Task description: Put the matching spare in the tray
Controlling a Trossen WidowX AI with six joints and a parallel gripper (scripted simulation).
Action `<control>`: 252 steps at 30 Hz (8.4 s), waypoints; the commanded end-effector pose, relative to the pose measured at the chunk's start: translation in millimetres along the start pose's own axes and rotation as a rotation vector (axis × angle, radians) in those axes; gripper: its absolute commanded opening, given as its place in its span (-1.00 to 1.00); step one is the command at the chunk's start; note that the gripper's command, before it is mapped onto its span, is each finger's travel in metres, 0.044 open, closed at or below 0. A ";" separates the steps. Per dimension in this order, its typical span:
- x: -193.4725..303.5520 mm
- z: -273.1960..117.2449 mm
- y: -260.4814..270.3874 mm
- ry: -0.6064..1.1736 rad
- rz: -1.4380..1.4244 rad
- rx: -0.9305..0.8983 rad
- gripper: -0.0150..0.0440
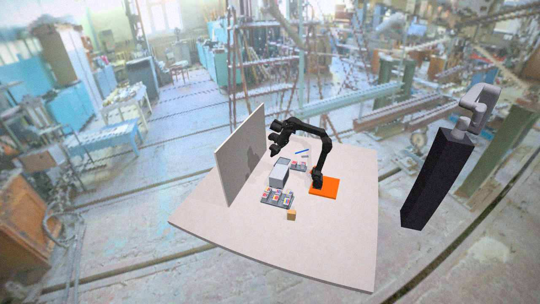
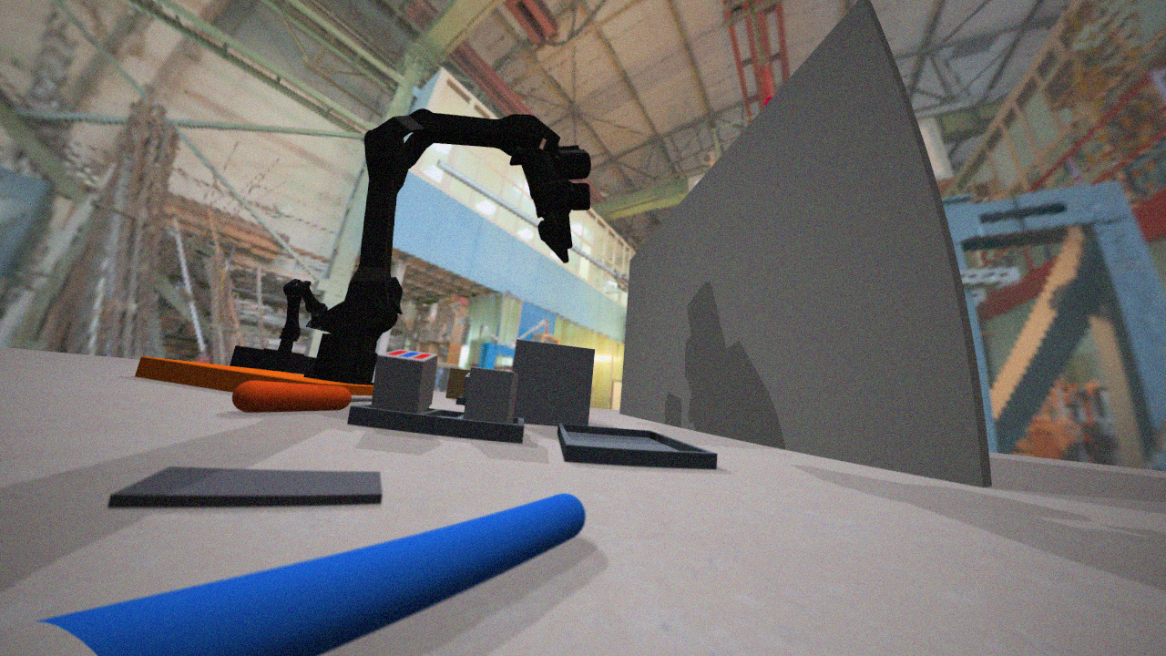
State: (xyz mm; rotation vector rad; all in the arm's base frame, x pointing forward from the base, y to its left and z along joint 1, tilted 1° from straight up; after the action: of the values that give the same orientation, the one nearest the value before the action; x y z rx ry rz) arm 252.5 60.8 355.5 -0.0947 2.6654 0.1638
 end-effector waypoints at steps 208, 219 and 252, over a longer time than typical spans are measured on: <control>-47.8 131.5 -51.4 0.410 -1.488 -0.246 -0.49; -49.3 126.6 -113.2 0.419 -1.486 -0.231 -0.49; -14.0 95.5 -264.2 0.427 -1.625 -0.271 -0.49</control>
State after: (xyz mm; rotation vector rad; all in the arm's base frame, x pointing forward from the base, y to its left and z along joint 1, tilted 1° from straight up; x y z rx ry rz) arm 331.8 -187.7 252.7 -2.3634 2.0453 -0.0574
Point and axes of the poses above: the point midway between the two fingers, 35 mm back from their tips, its own z axis out along the fingers, its own y axis across the jaws, x = y × z, the point moved 6 cm from there along -z, back along the fingers, and after that the axes turned 9 degrees about -z, right-handed, at the moved point
